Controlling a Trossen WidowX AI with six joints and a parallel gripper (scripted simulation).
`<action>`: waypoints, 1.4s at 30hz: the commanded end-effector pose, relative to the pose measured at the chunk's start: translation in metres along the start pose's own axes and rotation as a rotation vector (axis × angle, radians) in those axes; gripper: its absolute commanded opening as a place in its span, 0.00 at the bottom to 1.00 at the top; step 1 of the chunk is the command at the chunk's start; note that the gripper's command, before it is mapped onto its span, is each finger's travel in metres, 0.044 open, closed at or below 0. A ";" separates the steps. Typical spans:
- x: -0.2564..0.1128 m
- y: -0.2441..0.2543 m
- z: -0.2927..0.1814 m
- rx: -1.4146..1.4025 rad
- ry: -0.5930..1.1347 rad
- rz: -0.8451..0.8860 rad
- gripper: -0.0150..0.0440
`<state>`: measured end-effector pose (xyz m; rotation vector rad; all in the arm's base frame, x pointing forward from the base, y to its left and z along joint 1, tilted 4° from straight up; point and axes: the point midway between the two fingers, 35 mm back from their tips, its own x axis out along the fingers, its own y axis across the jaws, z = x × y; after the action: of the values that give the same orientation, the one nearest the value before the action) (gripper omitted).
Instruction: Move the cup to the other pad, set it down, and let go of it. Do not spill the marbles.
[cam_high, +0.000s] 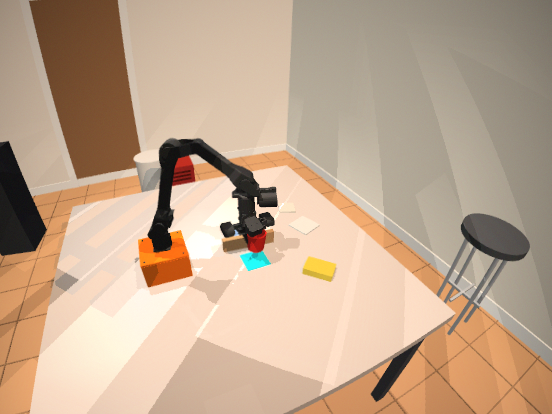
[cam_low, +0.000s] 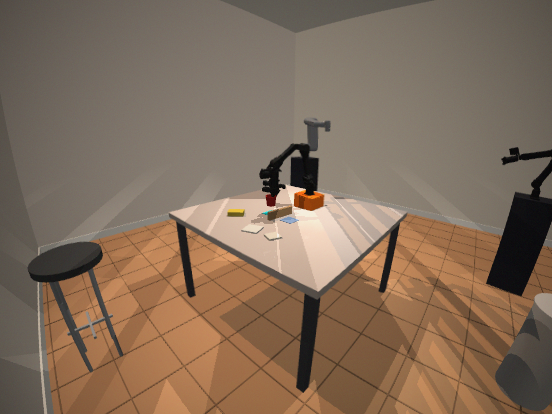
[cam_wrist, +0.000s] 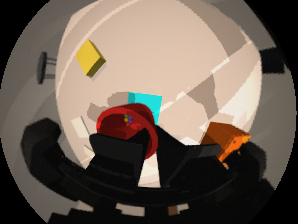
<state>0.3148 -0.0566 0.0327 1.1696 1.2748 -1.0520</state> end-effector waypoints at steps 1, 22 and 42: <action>0.014 -0.003 -0.001 -0.002 0.008 -0.017 0.25; 0.052 -0.007 -0.001 -0.002 0.008 -0.017 0.25; 0.051 -0.005 -0.001 -0.006 0.003 -0.009 0.25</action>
<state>0.3113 -0.0538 -0.0190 1.1623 1.2871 -1.0533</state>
